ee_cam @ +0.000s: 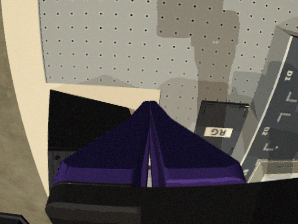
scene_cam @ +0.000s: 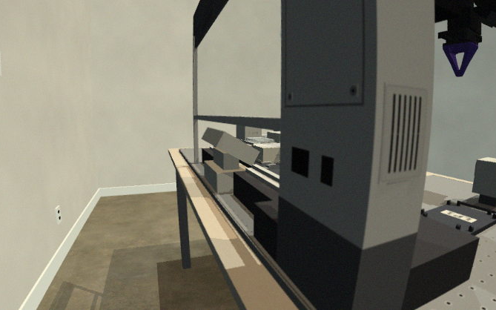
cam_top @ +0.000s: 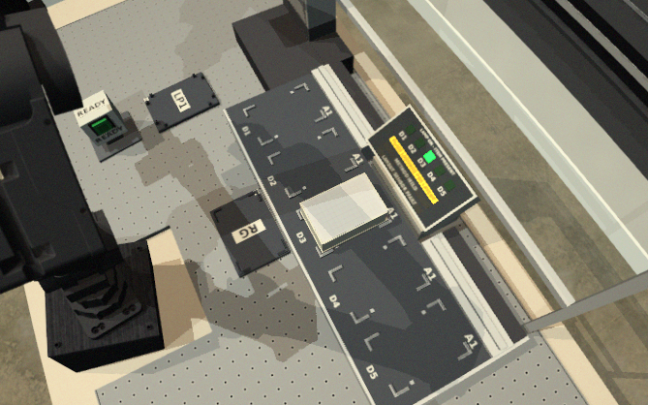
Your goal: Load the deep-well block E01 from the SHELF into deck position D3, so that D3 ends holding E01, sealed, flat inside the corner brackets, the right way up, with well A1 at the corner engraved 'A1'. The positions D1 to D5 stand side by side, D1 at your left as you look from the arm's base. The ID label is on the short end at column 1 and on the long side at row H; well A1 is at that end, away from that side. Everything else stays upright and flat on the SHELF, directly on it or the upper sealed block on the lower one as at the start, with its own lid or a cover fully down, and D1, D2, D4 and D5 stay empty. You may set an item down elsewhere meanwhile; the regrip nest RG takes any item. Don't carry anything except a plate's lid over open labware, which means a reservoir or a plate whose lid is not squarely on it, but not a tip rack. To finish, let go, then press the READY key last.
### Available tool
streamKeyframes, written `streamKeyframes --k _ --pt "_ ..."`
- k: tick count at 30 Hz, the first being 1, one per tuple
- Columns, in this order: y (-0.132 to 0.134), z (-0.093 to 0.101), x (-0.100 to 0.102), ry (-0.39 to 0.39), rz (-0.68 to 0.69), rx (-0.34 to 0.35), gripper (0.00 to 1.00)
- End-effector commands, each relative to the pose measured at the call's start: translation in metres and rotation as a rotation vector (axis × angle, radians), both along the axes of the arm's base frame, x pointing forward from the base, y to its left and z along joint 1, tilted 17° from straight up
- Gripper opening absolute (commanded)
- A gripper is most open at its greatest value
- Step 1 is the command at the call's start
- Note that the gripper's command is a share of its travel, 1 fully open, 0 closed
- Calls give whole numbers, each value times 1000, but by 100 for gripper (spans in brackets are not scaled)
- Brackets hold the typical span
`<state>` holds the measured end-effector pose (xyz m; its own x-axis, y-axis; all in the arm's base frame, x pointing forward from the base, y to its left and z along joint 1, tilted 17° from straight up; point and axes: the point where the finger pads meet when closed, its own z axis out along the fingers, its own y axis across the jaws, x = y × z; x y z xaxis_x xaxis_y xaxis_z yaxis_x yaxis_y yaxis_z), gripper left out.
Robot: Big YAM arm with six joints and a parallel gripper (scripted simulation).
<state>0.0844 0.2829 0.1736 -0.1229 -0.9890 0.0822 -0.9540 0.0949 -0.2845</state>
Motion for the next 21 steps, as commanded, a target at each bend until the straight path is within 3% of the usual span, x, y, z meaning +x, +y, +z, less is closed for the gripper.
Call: streamKeyframes --k 1,12,14,15,16,21 --pt "5 -4 4 -3 4 12 0" --pt "3 -22 10 -3 1 11 0" --pt "3 -22 10 -3 1 11 0" --pt "16 -9 8 -9 14 52 0" --pt "5 -21 8 -5 10 23 0" --pt "1 -33 13 -3 1 11 0"
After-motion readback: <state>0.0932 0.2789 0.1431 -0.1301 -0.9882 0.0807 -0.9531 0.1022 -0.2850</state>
